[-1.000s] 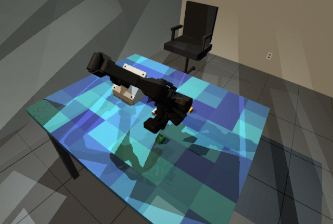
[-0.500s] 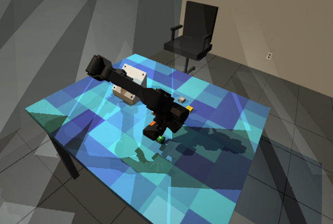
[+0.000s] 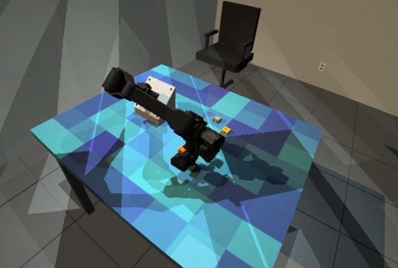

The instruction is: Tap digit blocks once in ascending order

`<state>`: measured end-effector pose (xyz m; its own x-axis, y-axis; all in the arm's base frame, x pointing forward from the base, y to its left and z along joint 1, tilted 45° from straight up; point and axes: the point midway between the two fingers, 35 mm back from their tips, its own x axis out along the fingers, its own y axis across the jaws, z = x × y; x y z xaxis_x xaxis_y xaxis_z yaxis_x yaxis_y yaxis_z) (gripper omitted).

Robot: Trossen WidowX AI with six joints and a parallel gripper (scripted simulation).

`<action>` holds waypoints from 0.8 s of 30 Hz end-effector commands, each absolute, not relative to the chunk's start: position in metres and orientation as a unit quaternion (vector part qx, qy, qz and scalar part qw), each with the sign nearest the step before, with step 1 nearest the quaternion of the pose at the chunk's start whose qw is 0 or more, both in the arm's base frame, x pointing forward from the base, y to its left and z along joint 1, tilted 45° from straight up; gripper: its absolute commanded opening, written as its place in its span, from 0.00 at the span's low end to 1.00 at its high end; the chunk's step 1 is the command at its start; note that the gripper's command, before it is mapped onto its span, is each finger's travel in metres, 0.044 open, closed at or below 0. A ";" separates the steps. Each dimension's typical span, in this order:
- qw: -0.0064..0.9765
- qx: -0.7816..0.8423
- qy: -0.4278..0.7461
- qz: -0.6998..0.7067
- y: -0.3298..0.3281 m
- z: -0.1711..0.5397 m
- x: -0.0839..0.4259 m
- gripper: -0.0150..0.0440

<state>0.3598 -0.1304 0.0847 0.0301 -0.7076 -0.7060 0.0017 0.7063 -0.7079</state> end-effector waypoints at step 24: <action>0.669 -0.263 0.650 -0.246 0.032 0.086 0.331 0.29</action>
